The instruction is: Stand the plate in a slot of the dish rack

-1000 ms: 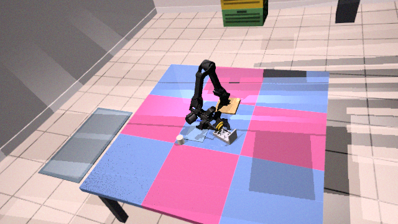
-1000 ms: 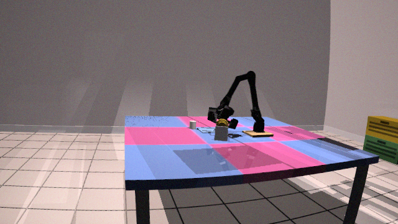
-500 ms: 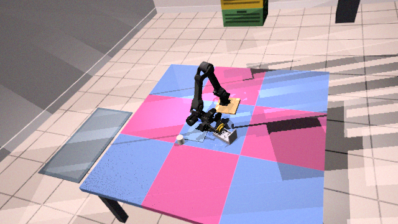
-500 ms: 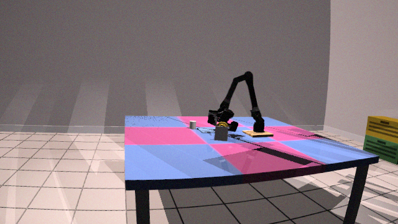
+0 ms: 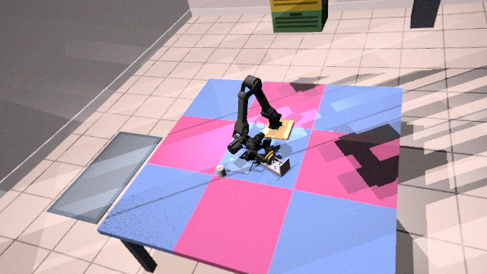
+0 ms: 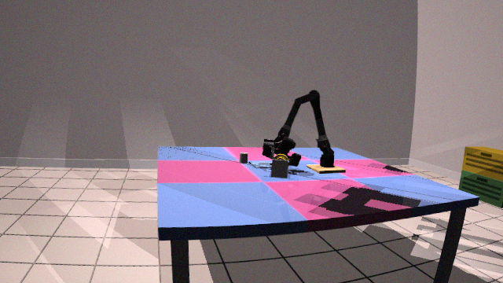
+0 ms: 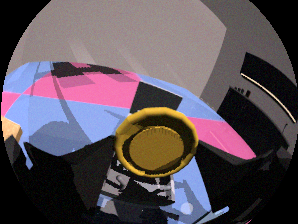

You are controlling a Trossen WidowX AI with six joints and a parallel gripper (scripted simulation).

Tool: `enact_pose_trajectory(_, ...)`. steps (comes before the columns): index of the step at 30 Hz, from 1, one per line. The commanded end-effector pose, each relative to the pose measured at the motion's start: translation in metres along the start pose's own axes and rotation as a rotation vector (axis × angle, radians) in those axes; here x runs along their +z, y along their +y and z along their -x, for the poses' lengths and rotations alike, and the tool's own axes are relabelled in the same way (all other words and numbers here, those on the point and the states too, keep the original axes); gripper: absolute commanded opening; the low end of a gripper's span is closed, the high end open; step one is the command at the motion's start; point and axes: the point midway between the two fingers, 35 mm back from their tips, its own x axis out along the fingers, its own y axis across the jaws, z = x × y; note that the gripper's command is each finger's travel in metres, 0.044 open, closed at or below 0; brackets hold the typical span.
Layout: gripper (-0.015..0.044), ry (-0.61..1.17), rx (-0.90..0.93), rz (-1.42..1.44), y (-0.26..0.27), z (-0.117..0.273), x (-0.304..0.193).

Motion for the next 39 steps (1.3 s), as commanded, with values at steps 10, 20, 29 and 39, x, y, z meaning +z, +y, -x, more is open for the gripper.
enact_pose_trajectory(10,0.0400,0.000,-0.001,-0.003,-0.010,0.004,0.017)
enact_pose_trajectory(20,0.0400,-0.002,-0.005,-0.016,-0.038,0.025,0.110)
enact_pose_trajectory(29,0.0400,0.106,0.012,-0.122,-0.042,0.029,0.110)
enact_pose_trajectory(39,0.0400,0.353,0.003,-0.354,-0.047,0.046,0.114)
